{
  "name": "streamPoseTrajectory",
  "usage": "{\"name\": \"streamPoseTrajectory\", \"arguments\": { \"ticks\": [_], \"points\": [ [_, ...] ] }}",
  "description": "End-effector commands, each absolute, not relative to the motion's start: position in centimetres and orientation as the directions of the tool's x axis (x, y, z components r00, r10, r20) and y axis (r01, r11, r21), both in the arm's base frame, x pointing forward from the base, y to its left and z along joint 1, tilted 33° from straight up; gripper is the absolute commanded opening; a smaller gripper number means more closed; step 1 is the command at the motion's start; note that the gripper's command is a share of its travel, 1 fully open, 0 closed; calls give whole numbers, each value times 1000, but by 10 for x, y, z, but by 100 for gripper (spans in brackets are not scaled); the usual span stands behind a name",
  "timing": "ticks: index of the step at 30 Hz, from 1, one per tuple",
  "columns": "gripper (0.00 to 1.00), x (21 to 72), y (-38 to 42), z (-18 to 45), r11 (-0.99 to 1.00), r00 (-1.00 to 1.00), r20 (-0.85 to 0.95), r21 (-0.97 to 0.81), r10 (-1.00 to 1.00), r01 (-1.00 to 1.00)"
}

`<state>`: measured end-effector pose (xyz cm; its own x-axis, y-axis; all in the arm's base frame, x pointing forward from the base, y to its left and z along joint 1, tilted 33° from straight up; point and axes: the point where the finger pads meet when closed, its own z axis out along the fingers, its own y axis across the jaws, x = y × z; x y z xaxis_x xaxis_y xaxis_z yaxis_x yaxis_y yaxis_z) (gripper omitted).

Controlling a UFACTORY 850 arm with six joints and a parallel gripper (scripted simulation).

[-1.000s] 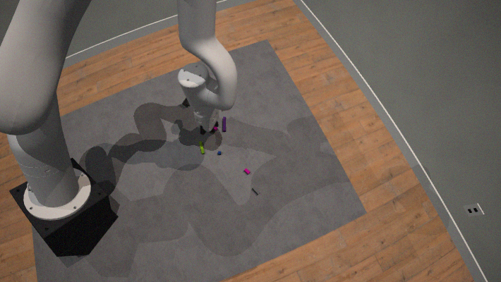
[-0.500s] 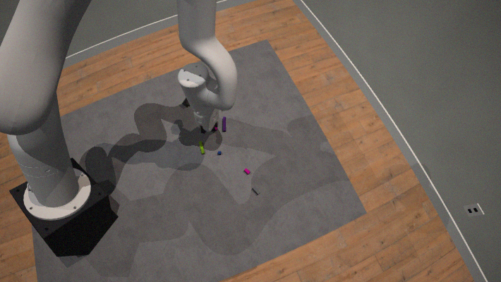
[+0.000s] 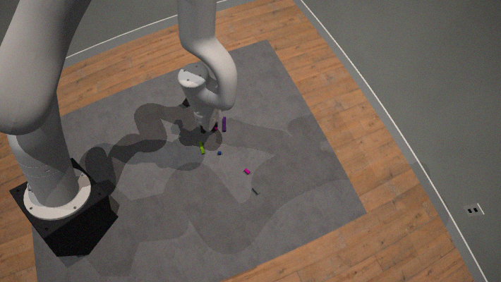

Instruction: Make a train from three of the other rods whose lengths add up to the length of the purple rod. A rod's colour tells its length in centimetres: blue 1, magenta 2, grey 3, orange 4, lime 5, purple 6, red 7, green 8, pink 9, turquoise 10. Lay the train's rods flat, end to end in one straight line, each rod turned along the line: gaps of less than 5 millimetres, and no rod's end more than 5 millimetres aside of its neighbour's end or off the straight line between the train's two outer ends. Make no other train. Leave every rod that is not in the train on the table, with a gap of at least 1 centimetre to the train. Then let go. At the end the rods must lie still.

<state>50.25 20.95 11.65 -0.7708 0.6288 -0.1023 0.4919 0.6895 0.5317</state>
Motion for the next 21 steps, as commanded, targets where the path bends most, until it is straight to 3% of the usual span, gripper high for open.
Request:
{"name": "streamPoseTrajectory", "arguments": {
  "ticks": [1, 21],
  "points": [
    [4, 503, 209, 117, 689, -771, -103, 532, 629, 491],
    [4, 494, 201, 136, 689, -771, -103, 532, 629, 491]
  ]
}}
